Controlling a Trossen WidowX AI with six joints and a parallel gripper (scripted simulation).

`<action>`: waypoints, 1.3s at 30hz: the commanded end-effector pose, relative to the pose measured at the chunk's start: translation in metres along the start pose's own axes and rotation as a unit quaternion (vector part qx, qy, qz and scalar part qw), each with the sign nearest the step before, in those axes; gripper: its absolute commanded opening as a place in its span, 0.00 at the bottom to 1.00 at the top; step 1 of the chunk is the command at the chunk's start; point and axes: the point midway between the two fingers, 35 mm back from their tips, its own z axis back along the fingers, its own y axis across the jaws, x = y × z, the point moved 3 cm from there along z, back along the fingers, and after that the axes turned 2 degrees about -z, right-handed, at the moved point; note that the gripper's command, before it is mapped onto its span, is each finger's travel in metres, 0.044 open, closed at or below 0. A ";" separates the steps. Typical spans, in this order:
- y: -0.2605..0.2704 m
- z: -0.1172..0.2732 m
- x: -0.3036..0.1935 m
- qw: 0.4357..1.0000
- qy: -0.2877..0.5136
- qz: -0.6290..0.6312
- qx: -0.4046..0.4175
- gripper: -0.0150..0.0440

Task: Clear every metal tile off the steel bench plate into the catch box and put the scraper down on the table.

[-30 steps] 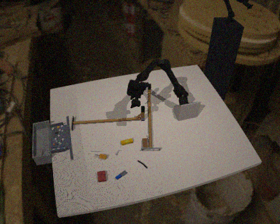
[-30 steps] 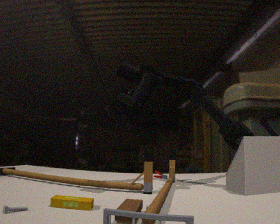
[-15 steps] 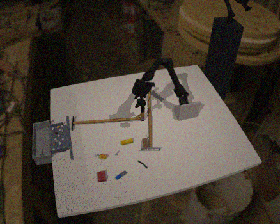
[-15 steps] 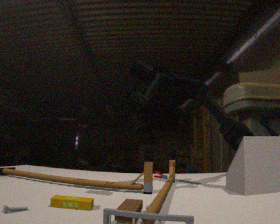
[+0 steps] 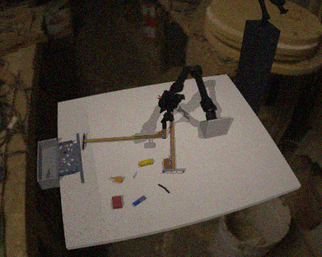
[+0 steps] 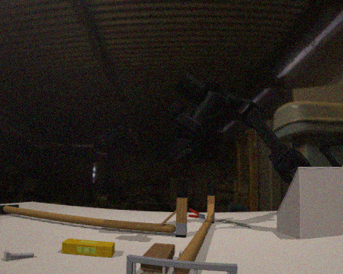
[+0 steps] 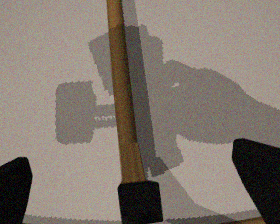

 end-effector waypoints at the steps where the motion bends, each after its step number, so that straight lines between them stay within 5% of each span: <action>1: -0.001 0.005 -0.008 1.000 -0.009 -0.001 0.000 1.00; 24: -0.006 0.019 -0.057 0.999 -0.045 0.010 0.009 1.00; 39: -0.008 -0.014 -0.078 0.999 -0.045 0.011 0.008 1.00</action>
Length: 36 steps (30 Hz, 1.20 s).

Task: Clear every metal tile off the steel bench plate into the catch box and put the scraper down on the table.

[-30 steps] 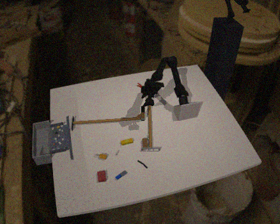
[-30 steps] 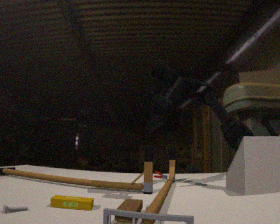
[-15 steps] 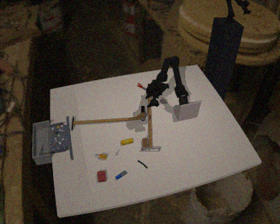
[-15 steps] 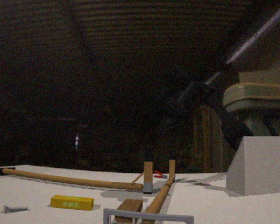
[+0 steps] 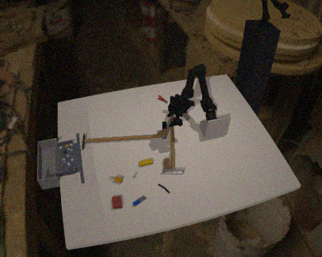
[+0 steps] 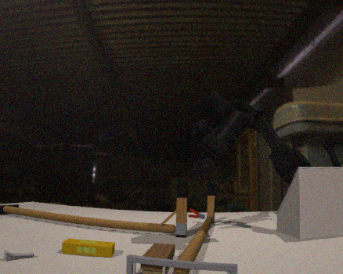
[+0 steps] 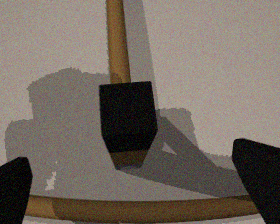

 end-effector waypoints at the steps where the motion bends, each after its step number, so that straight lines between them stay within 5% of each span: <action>1: 0.000 -0.004 -0.004 1.000 0.000 0.002 0.002 1.00; 36: 0.003 -0.056 -0.002 1.000 0.004 0.000 0.005 1.00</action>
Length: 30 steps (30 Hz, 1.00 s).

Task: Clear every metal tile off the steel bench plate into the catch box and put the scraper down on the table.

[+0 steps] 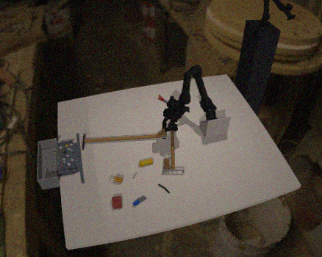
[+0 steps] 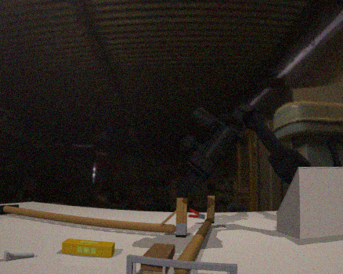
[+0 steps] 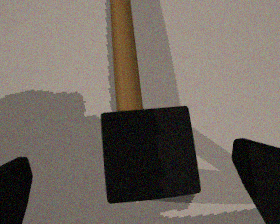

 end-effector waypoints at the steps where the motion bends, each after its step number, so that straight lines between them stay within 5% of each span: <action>1: 0.000 -0.006 0.000 1.000 0.000 0.003 0.002 1.00; 17: -0.004 -0.031 -0.002 1.000 -0.006 0.004 -0.002 1.00; 30: -0.004 -0.027 -0.001 1.000 -0.004 0.001 -0.004 0.45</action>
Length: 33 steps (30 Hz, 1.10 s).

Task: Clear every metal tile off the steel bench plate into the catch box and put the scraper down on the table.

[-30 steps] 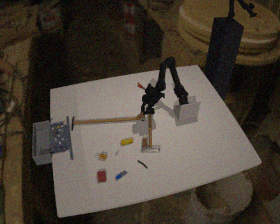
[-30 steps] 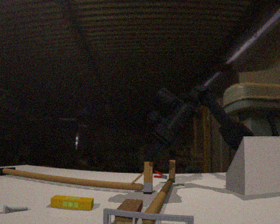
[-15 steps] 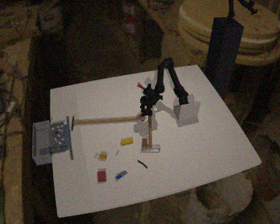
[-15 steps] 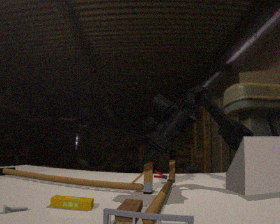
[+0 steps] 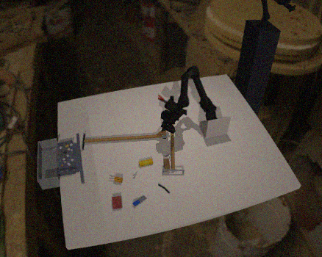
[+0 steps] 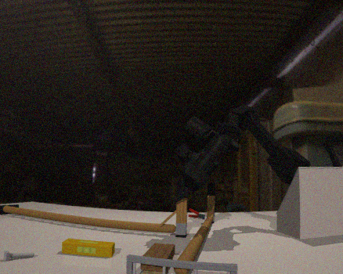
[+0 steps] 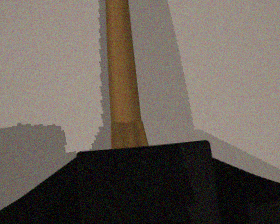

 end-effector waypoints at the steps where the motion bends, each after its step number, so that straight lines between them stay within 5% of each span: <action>1: 0.000 0.000 0.000 1.000 0.000 -0.003 -0.001 0.44; 7: 0.000 0.000 0.000 1.000 0.000 -0.003 -0.001 0.38; 10: 0.000 0.001 0.000 1.000 0.000 -0.002 0.000 0.25; 33: 0.021 0.002 0.002 1.000 0.001 0.013 0.014 0.25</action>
